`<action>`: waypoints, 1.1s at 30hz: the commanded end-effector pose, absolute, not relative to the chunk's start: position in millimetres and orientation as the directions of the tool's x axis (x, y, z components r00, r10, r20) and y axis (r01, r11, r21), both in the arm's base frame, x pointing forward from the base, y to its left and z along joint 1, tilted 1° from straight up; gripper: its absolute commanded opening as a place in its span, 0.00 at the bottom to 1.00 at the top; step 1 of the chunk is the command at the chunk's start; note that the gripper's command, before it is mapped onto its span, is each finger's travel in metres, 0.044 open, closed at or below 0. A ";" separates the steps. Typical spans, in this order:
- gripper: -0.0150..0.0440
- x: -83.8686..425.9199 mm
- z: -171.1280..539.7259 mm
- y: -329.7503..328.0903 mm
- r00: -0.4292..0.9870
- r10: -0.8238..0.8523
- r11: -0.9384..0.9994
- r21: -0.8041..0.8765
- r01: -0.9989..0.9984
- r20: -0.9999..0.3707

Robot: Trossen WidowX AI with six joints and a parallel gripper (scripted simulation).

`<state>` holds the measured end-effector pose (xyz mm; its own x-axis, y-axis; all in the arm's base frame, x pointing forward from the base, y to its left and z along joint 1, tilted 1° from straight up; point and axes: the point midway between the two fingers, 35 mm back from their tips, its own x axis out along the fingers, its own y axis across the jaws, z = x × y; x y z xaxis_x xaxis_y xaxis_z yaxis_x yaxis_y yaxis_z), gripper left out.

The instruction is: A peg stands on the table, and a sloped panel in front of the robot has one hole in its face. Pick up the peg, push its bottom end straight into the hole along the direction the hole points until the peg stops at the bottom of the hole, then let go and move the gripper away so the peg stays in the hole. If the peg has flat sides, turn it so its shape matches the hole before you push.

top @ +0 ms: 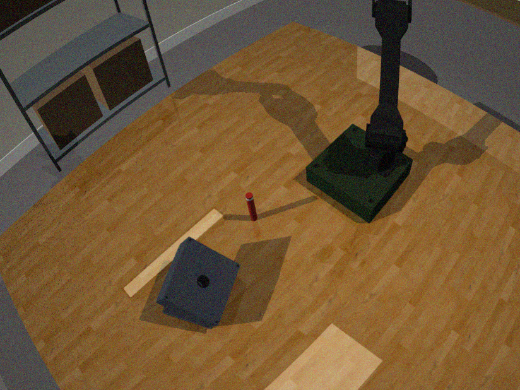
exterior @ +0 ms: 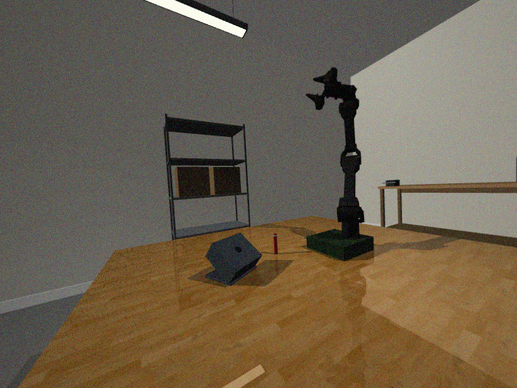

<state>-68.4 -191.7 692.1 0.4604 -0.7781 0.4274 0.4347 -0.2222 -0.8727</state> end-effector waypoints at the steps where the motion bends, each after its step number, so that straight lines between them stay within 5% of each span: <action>1: 0.98 -67.9 692.3 -191.1 0.461 -0.778 -0.222 -0.872 0.436 0.428; 33: 1.00 56.9 703.7 -109.8 0.551 -0.671 -0.042 -0.767 0.640 0.496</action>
